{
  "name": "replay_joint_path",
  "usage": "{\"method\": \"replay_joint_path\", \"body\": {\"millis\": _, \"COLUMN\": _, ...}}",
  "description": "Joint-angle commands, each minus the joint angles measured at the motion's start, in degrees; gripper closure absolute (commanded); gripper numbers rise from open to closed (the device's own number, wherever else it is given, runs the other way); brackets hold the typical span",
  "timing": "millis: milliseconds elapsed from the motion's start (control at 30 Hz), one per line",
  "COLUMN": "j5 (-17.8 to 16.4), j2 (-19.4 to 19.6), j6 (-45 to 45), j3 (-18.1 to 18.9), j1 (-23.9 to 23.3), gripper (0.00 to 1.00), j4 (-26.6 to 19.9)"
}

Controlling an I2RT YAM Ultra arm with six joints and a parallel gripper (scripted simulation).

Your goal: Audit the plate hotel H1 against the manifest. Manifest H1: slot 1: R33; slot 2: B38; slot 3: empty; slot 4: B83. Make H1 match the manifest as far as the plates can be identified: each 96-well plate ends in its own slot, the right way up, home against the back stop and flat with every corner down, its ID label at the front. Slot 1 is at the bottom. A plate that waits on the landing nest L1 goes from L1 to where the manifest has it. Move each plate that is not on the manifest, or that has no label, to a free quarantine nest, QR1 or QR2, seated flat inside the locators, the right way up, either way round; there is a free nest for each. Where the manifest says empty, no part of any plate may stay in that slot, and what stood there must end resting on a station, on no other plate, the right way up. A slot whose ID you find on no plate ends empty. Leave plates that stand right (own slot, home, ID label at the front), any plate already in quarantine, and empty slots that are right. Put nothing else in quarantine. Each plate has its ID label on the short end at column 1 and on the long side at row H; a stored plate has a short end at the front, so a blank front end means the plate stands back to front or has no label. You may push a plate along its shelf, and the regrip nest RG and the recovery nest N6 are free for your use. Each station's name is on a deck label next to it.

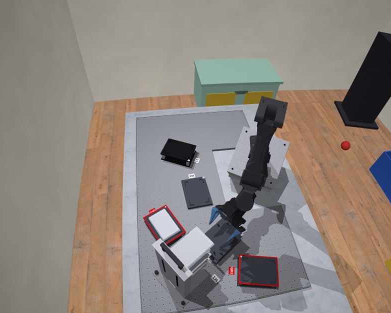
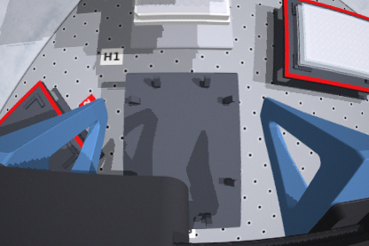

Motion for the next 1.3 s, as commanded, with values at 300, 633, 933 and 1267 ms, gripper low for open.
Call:
{"method": "replay_joint_path", "body": {"millis": 300, "j5": -2.2, "j2": 3.2, "j6": -0.8, "j3": 4.6, "j1": -2.5, "gripper": 0.00, "j4": -0.2}}
{"method": "replay_joint_path", "body": {"millis": 633, "j5": -3.5, "j2": 5.2, "j6": -1.1, "j3": 7.0, "j1": -3.7, "gripper": 0.00, "j4": -0.7}}
{"method": "replay_joint_path", "body": {"millis": 933, "j5": -4.7, "j2": 7.2, "j6": -1.4, "j3": 9.5, "j1": -5.0, "gripper": 0.00, "j4": -1.2}}
{"method": "replay_joint_path", "body": {"millis": 1267, "j5": -5.6, "j2": 9.0, "j6": -1.6, "j3": 11.8, "j1": -6.0, "gripper": 0.00, "j4": -1.7}}
